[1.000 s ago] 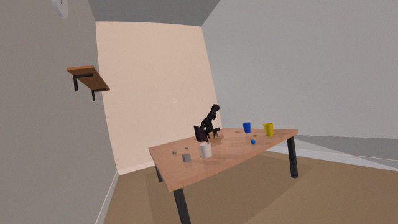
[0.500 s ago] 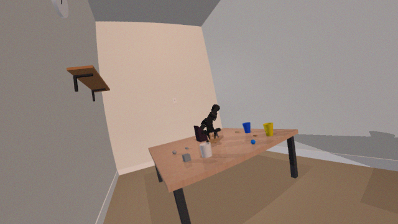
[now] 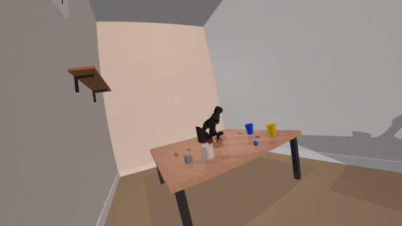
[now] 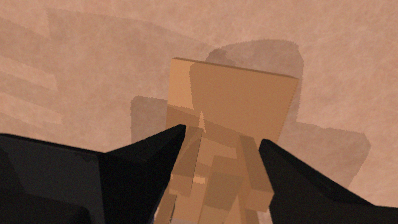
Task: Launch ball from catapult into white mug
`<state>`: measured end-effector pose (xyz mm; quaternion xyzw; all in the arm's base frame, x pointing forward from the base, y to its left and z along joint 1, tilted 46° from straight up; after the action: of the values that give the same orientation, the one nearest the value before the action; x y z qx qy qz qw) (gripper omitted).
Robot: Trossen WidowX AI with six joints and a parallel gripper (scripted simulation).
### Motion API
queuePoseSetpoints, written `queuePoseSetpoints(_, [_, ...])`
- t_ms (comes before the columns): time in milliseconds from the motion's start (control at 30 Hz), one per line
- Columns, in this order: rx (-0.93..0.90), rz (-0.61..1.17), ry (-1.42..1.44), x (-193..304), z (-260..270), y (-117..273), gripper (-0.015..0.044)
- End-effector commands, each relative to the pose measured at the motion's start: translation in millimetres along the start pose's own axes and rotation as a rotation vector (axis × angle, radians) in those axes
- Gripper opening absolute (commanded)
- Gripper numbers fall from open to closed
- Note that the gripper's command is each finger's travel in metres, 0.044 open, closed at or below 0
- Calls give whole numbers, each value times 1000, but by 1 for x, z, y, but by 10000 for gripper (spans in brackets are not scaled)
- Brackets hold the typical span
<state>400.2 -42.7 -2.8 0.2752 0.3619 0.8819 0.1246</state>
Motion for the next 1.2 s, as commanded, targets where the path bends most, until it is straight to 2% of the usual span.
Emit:
queuePoseSetpoints(0, [-7,2,-12,0,-1,-7,0])
queuePoseSetpoints(300, [-1,1,-1,0,0,-6,0])
queuePoseSetpoints(767, [-1,1,-1,0,0,-6,368])
queuePoseSetpoints(867, [2,-2,-2,-3,0,17,440])
queuePoseSetpoints(1000, [4,-2,-5,-2,-1,83,440])
queuePoseSetpoints(1167, [3,-1,-5,0,-1,94,440])
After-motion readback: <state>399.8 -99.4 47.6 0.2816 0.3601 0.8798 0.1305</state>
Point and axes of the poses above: the point midway between the two fingers, 35 mm back from their tips, its own y axis back along the fingers, its own z axis across the jaws, x = y × z, the point moved 8 cm from there along y, back along the fingers, and after that the axes turned 1 degree about -y, right-handed, at the moved point
